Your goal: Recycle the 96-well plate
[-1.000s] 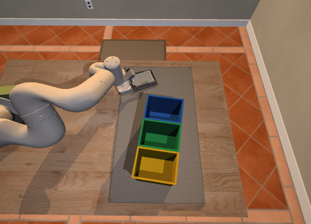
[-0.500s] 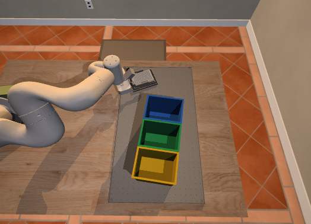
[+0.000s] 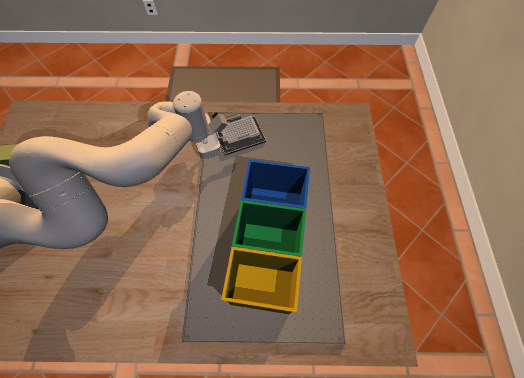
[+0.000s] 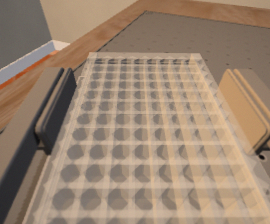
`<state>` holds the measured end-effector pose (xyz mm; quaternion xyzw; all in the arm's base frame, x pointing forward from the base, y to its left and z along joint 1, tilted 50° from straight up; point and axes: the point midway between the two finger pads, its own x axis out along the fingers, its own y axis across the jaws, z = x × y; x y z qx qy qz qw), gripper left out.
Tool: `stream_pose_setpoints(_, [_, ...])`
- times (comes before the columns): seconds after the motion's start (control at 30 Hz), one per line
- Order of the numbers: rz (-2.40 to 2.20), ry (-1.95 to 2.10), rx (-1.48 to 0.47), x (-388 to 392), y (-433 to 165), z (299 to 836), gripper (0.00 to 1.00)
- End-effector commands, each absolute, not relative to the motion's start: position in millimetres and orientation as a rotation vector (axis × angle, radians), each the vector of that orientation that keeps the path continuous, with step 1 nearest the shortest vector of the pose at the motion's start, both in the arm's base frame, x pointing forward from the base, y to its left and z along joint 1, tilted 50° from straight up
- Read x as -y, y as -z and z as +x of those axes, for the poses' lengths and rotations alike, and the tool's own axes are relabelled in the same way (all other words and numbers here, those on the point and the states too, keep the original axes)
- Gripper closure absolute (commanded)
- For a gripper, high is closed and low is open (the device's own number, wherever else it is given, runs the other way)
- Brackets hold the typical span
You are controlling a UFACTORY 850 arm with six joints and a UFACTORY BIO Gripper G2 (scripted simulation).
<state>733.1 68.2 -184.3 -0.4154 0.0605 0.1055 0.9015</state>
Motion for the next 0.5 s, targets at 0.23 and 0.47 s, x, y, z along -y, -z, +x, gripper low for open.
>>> stream_pose_setpoints(0.23, [-0.859, -0.219, -0.124, -74.5, 179.0, 733.8, 1.0])
stream_pose_setpoints(0.47, [-0.859, -0.219, -0.124, -83.4, 171.5, 734.0, 1.0])
